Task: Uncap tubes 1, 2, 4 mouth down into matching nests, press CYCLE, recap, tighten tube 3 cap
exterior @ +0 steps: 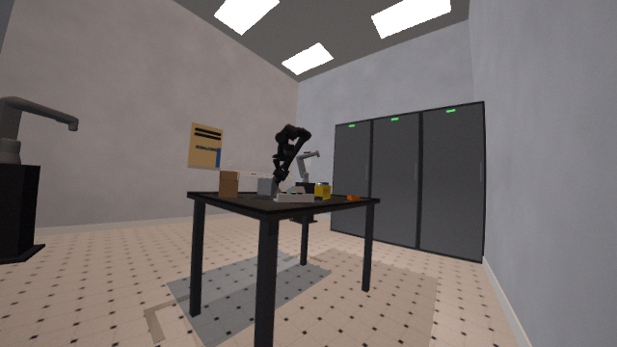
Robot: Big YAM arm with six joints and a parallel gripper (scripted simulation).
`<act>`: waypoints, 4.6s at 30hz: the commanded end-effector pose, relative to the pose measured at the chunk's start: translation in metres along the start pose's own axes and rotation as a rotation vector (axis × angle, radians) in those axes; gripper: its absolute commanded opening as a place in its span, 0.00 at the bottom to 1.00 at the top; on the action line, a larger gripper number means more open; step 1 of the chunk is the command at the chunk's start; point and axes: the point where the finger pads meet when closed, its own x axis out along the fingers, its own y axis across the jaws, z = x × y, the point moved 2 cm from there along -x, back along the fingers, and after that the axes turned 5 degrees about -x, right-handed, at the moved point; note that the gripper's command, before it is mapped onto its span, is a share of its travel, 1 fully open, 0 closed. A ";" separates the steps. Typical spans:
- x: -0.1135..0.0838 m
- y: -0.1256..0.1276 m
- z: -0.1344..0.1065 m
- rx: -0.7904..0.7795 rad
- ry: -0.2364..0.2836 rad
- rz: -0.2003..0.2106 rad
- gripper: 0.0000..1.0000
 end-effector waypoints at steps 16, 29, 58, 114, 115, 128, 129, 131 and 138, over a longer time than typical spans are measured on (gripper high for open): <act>0.031 0.003 0.004 -0.011 0.017 0.002 0.47; 0.092 0.003 0.002 -0.010 0.018 0.003 0.47; 0.141 0.002 0.008 -0.018 0.009 -0.003 0.47; 0.146 0.001 0.015 -0.028 -0.002 -0.009 0.47; 0.146 0.001 0.015 -0.028 -0.002 -0.009 0.47; 0.146 0.001 0.015 -0.029 -0.002 -0.009 0.47; 0.146 0.001 0.015 -0.029 -0.002 -0.009 0.47; 0.146 0.001 0.015 -0.029 -0.001 -0.009 0.47; 0.146 0.001 0.014 -0.029 -0.001 -0.009 0.00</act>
